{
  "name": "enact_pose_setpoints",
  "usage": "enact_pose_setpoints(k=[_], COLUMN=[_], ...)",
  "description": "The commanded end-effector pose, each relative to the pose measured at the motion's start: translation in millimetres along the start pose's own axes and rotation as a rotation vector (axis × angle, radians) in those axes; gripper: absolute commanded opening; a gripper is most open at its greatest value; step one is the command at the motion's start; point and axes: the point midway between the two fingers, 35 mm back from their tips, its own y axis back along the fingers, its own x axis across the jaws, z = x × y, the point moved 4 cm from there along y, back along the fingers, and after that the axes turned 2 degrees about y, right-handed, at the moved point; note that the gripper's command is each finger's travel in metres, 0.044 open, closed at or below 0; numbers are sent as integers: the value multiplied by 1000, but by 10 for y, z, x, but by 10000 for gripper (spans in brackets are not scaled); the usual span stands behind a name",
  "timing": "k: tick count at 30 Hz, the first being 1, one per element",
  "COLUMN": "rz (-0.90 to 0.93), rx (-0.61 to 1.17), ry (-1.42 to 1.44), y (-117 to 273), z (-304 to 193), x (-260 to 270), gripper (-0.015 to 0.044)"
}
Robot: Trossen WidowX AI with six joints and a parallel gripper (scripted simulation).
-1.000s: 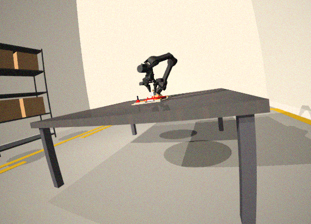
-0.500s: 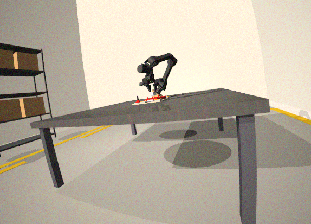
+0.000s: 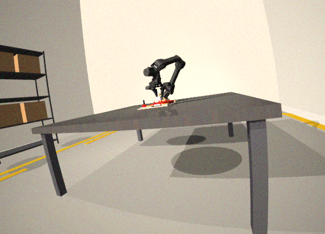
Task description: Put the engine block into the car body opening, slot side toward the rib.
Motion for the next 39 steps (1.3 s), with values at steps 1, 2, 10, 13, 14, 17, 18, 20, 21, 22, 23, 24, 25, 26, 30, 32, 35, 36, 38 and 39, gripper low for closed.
enact_pose_setpoints(k=[1, 2, 10, 13, 14, 17, 18, 20, 21, 22, 23, 24, 25, 26, 30, 32, 35, 36, 38, 39], rz=[4, 4, 4, 4, 4, 4, 4, 4, 4, 4, 4, 4, 4, 4, 4, 4, 4, 4, 4, 4], rx=[-1, -1, -1, -1, -1, -1, -1, -1, -1, -1, -1, -1, -1, -1, -1, -1, -1, -1, -1, -1], ry=[-106, -127, -36, 22, 31, 22, 14, -4, -13, -21, -28, -33, -37, -39, -37, -33, -28, -26, -23, -22], y=[-11, -13, -27, -34, -38, -43, -45, -49, -51, -54, -56, -58, -60, -63, -71, -75, -82, -84, -88, -90], z=[-4, -5, -4, -3, -3, -4, -4, -4, -4, -4, -4, -4, -5, -5, -4, -4, -4, -4, -4, -4], x=[-1, -1, -1, -1, -2, -1, -1, -1, -1, -1, -1, -1, -1, -1, -1, -1, -1, -1, -1, -1], gripper=[159, 159, 159, 159, 159, 159, 159, 159, 159, 159, 159, 159, 159, 159, 159, 159, 159, 159, 159, 159])
